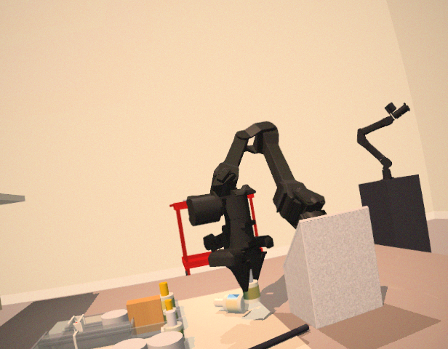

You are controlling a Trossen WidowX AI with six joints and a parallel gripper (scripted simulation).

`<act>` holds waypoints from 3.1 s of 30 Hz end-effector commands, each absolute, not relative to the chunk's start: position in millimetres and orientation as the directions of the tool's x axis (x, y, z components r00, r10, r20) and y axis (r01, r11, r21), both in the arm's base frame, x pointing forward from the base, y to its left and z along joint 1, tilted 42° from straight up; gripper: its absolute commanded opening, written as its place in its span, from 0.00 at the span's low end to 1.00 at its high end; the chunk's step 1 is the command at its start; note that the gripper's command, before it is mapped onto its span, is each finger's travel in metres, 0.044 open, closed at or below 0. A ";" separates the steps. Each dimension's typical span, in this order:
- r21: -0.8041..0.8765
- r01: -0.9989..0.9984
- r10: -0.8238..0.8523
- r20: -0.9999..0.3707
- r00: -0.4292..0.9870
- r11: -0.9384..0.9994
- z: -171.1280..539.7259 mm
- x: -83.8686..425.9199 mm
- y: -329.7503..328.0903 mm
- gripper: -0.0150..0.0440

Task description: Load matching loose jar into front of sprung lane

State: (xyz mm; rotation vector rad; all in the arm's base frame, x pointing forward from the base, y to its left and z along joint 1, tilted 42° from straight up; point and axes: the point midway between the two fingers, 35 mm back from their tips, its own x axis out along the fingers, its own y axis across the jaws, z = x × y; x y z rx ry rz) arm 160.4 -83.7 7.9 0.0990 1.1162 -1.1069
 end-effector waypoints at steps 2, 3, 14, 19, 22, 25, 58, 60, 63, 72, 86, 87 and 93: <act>-0.425 0.754 -0.653 -0.757 0.008 0.501 24.2 164.2 -70.5 0.25; -0.425 0.754 -0.654 -0.757 0.007 0.501 27.8 164.0 -67.7 0.25; -0.433 0.755 -0.666 -0.746 0.006 0.492 61.4 158.0 -46.6 0.25; -0.467 0.706 -0.665 -0.747 0.007 0.532 58.8 170.8 -44.1 0.25; -0.495 0.662 -0.665 -0.747 0.007 0.563 56.0 182.0 -42.2 0.25; -0.521 0.615 -0.665 -0.747 0.008 0.593 52.5 193.1 -40.5 0.25; -0.664 0.059 -0.665 -0.746 0.012 0.746 -14.4 297.1 -36.4 0.25; -0.664 0.059 -0.665 -0.746 0.012 0.746 -17.0 297.5 -38.8 0.25; -0.664 0.059 -0.665 -0.746 0.012 0.746 -24.0 298.2 -45.2 0.25; -0.664 0.059 -0.666 -0.746 0.012 0.745 -31.5 299.0 -52.4 0.25; -0.664 0.060 -0.666 -0.746 0.013 0.745 -31.4 303.6 -52.6 0.25; -0.664 0.060 -0.666 -0.746 0.013 0.745 -31.3 303.9 -52.6 0.25; -0.664 0.060 -0.666 -0.746 0.013 0.745 -31.3 306.0 -52.7 0.25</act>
